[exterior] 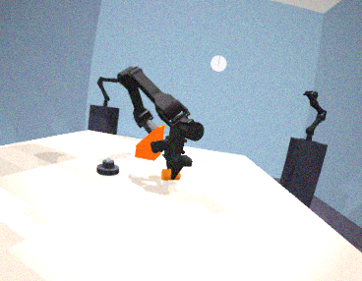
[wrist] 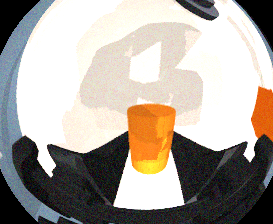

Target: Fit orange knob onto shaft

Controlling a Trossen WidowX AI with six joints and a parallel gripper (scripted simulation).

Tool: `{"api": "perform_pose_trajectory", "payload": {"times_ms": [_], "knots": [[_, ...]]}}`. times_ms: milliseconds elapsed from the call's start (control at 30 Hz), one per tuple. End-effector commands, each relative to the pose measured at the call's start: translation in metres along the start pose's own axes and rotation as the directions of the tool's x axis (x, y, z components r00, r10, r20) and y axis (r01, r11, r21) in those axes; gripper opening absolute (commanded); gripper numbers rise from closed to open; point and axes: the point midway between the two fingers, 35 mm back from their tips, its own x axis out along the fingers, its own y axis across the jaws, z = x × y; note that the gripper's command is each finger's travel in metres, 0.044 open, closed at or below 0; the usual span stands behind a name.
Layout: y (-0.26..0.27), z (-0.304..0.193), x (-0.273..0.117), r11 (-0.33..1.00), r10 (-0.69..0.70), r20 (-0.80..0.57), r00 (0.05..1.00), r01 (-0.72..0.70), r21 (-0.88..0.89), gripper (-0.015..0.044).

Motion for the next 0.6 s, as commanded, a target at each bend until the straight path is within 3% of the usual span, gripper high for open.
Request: {"api": "perform_pose_trajectory", "payload": {"times_ms": [0, 267, 567], "knots": [[0.0014, -0.0002, -0.0031, 0.991, 0.007, -0.005, 1.000, -0.007, -0.136, 0.0181], [0.0014, -0.0002, -0.0031, 0.922, 0.007, -0.005, 1.000, -0.008, -0.387, 0.0181], [0.0014, -0.0002, -0.0031, 0.904, 0.007, -0.005, 1.000, -0.008, -0.427, 0.0181]]}}
